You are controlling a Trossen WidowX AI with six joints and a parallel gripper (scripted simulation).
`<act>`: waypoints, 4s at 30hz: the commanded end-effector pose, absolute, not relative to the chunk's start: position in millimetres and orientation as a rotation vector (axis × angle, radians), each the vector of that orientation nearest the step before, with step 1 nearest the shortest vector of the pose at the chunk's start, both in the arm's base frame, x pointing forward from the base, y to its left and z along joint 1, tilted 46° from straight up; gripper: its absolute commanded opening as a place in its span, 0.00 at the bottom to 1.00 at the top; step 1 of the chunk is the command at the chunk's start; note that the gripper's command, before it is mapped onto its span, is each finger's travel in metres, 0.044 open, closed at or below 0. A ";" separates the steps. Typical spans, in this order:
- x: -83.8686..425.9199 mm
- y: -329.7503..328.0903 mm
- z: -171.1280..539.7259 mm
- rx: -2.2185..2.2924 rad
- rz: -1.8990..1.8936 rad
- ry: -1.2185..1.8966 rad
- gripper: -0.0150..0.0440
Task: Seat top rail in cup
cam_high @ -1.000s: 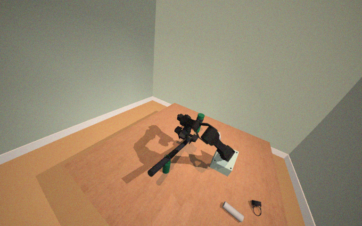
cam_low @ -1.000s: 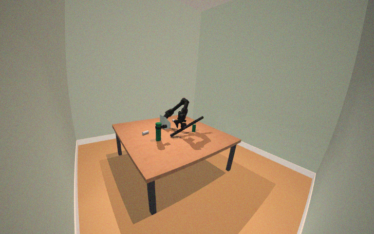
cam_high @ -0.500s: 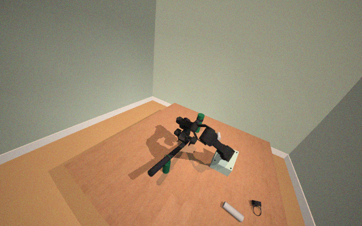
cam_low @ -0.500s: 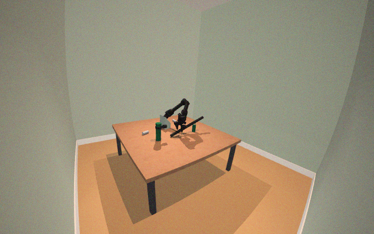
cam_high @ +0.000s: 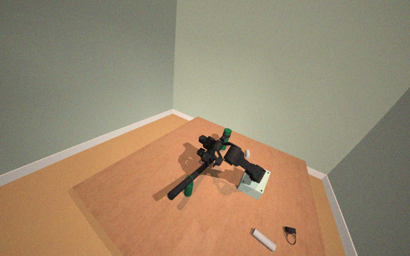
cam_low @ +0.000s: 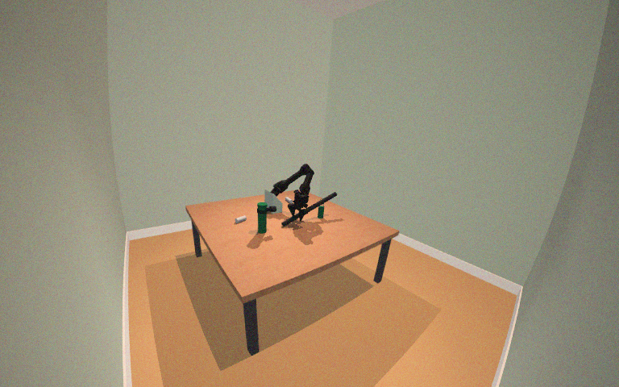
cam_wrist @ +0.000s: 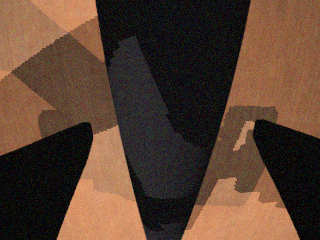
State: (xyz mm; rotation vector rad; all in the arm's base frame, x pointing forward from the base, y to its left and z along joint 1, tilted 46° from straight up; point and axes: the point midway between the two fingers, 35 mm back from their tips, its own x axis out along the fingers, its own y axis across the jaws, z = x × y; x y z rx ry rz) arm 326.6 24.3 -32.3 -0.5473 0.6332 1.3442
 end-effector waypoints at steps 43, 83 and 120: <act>311.5 -71.6 -3.9 -0.784 1.277 0.915 0.25; 314.7 -74.8 -2.6 -0.757 1.286 0.909 0.25; 309.2 -87.9 -19.9 -0.751 1.304 0.901 0.25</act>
